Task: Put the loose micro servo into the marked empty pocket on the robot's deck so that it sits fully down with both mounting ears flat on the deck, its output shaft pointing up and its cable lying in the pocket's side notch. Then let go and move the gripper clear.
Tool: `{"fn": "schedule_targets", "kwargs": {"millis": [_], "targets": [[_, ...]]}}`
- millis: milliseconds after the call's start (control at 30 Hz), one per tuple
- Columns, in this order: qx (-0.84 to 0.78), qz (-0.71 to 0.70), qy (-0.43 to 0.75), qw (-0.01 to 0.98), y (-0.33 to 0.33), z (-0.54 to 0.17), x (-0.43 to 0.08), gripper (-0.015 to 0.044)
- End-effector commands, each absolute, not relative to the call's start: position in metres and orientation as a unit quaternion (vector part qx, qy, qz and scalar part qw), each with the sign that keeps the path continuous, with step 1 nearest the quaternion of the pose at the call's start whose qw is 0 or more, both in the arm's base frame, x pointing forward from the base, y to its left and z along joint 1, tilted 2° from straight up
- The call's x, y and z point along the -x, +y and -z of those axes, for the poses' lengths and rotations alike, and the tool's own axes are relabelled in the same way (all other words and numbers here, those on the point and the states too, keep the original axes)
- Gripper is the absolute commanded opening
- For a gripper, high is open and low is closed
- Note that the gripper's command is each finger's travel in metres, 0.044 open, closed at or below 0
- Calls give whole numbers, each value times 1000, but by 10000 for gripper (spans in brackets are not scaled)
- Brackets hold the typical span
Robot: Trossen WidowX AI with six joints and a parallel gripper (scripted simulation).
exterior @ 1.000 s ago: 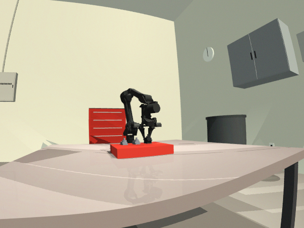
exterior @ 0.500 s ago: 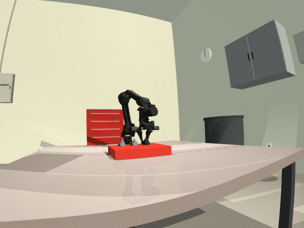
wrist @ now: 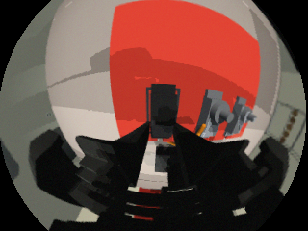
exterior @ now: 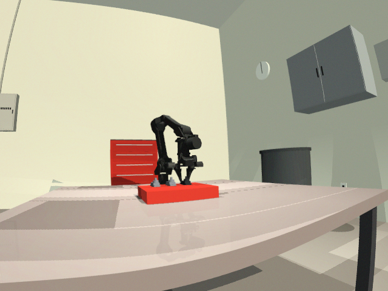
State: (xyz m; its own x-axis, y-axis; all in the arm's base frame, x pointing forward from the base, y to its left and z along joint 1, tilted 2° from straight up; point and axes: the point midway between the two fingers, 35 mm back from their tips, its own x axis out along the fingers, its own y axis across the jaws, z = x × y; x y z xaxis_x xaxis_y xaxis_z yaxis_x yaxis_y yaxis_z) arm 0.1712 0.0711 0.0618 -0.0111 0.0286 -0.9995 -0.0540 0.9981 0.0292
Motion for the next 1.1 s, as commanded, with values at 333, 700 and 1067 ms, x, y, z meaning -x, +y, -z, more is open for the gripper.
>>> {"fn": "schedule_targets", "kwargs": {"millis": [333, 700, 1067], "targets": [[8, -28, 710, 703, 71, -97, -171, 188], [9, -29, 707, 707, 75, -141, -243, 440], [8, -28, 707, 707, 73, -167, -280, 440]]}}
